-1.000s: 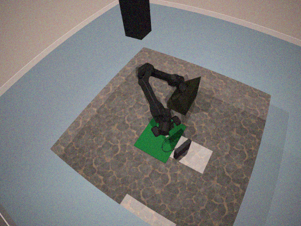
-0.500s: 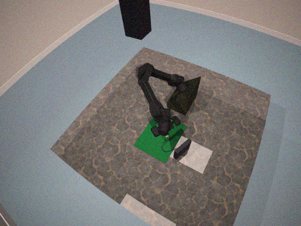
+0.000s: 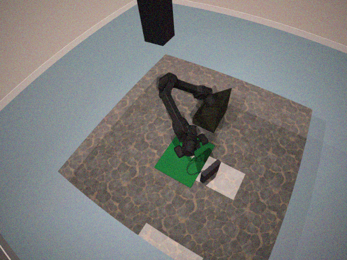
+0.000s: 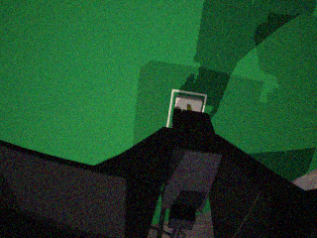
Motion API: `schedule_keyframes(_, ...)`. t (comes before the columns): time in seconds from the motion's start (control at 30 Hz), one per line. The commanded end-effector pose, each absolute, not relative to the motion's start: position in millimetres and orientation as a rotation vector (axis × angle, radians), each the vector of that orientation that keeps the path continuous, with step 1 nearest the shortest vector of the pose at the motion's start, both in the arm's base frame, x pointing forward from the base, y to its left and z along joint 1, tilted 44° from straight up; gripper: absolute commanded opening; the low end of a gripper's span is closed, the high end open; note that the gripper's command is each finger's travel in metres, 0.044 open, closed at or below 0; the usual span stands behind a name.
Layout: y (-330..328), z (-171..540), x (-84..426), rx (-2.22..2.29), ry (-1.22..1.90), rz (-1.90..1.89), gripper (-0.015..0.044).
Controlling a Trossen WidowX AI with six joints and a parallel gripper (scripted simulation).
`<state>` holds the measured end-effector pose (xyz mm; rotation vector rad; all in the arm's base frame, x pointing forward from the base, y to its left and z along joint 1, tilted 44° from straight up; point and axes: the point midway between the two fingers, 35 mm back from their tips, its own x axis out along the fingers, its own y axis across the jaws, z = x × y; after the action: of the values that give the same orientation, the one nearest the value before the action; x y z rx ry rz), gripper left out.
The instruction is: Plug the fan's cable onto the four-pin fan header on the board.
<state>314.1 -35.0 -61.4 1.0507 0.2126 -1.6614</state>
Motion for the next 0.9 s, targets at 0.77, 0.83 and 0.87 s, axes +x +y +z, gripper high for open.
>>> schedule_keyframes(0.77, -40.3, -65.7, 313.5, 1.043, 0.211, -1.659, 0.0000)
schedule_keyframes(0.83, -41.3, -66.6, 313.5, 1.043, 0.211, -1.659, 0.0000)
schedule_keyframes(0.87, -41.8, -67.2, 313.5, 1.043, 0.210, -1.659, 0.0000)
